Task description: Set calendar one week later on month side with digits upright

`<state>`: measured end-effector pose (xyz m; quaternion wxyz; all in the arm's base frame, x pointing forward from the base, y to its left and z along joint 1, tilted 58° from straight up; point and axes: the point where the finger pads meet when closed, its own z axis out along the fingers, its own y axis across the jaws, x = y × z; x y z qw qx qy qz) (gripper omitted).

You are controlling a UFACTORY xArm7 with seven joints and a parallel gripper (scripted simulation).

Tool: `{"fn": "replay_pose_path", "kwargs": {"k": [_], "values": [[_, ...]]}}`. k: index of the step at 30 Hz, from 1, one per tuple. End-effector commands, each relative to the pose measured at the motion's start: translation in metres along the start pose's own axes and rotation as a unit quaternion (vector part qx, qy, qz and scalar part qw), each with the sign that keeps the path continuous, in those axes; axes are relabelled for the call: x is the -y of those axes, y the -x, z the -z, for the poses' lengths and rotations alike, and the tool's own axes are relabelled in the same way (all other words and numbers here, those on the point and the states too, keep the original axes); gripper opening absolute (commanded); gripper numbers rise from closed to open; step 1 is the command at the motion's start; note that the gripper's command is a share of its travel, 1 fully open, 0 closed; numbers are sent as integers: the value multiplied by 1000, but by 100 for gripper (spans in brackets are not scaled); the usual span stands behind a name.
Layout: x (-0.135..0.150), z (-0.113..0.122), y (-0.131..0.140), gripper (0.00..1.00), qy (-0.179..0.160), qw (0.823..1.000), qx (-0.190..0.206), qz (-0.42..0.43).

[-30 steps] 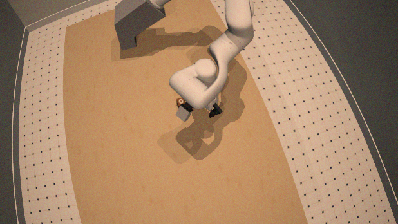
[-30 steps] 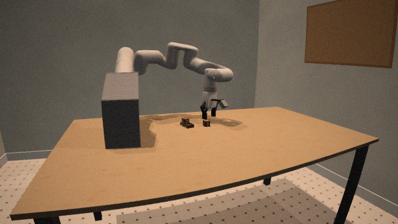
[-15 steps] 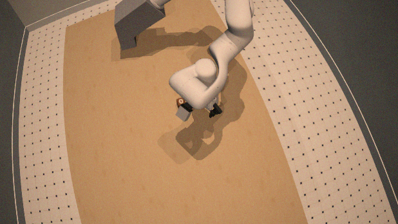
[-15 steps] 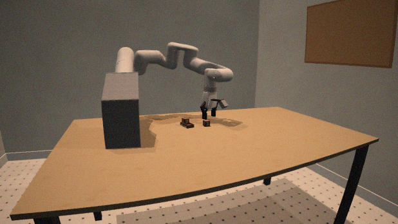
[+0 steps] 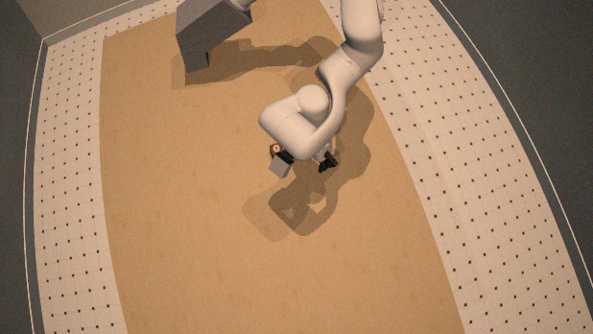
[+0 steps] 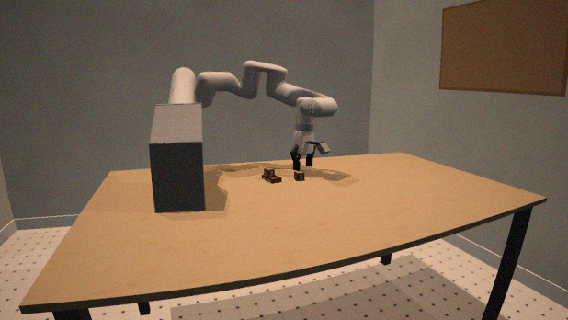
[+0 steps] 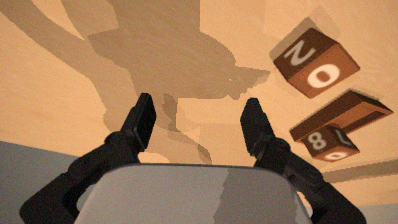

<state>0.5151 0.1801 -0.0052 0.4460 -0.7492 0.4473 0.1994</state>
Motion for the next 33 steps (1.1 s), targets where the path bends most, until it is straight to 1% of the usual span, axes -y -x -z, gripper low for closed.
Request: {"fn": "replay_pose_path", "kwargs": {"k": [1,9,12,15,19,21,27,33], "values": [[1,2,-1,100,-1,1000,-2,0],[1,2,-1,100,-1,1000,-2,0],[1,6,-1,100,-1,1000,-2,0],[1,15,-1,100,-1,1000,-2,0],[1,32,-1,100,-1,1000,-2,0],[1,32,-1,100,-1,1000,-2,0],[1,56,-1,100,-1,1000,-2,0],[1,62,-1,100,-1,1000,-2,0]]}}
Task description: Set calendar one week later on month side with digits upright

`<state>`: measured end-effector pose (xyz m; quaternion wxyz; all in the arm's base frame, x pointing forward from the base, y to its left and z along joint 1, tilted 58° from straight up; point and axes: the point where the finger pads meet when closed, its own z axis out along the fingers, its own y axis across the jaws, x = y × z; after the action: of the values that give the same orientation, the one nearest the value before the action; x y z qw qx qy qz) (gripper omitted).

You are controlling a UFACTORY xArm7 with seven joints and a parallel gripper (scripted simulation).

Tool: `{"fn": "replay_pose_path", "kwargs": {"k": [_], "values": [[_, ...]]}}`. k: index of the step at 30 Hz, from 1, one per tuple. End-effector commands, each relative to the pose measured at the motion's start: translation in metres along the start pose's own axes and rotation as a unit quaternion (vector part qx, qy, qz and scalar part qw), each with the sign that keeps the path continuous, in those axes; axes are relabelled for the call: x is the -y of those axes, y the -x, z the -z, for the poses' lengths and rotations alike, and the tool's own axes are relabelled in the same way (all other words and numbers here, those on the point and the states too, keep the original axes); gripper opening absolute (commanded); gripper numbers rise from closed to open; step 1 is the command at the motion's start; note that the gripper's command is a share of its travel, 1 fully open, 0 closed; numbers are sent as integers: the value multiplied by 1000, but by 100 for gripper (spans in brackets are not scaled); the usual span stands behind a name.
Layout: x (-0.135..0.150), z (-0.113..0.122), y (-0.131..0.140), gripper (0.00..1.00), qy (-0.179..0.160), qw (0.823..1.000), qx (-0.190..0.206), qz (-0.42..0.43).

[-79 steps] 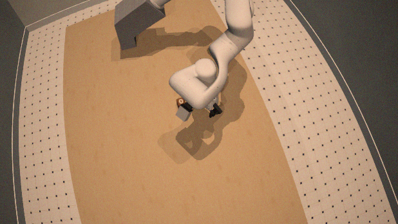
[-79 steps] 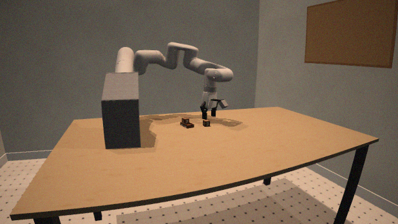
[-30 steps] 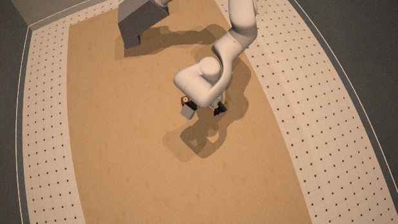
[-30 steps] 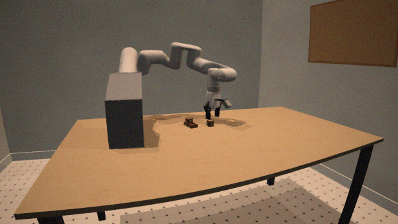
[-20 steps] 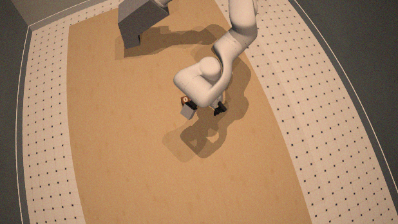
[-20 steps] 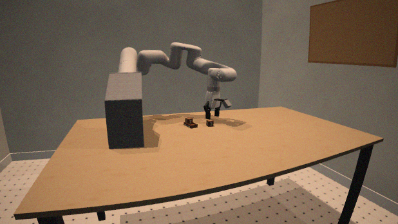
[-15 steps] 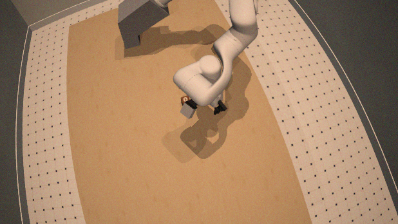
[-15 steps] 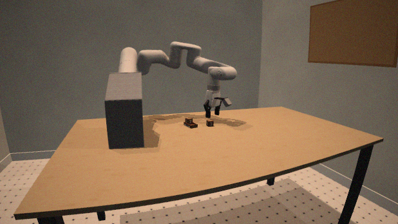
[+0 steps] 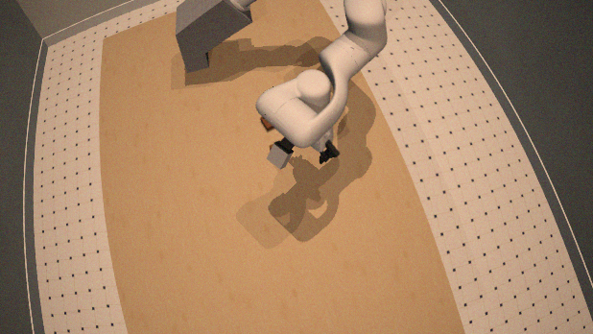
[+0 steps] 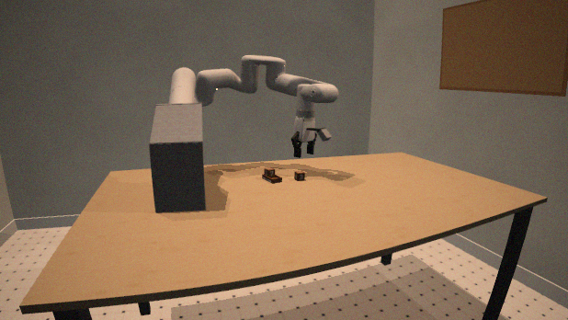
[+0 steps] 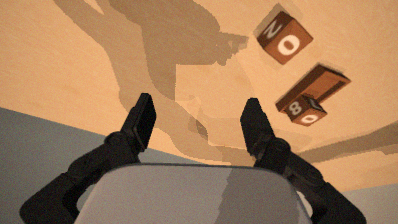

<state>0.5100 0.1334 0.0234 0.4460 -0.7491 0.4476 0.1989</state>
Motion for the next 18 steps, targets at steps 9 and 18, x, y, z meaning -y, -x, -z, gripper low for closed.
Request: {"fn": "replay_pose_path", "kwargs": {"k": [9,18], "values": [[0,7,-1,100,-1,1000,-1,0],[-54,17,3,100,1,999,-5,-50]]}}
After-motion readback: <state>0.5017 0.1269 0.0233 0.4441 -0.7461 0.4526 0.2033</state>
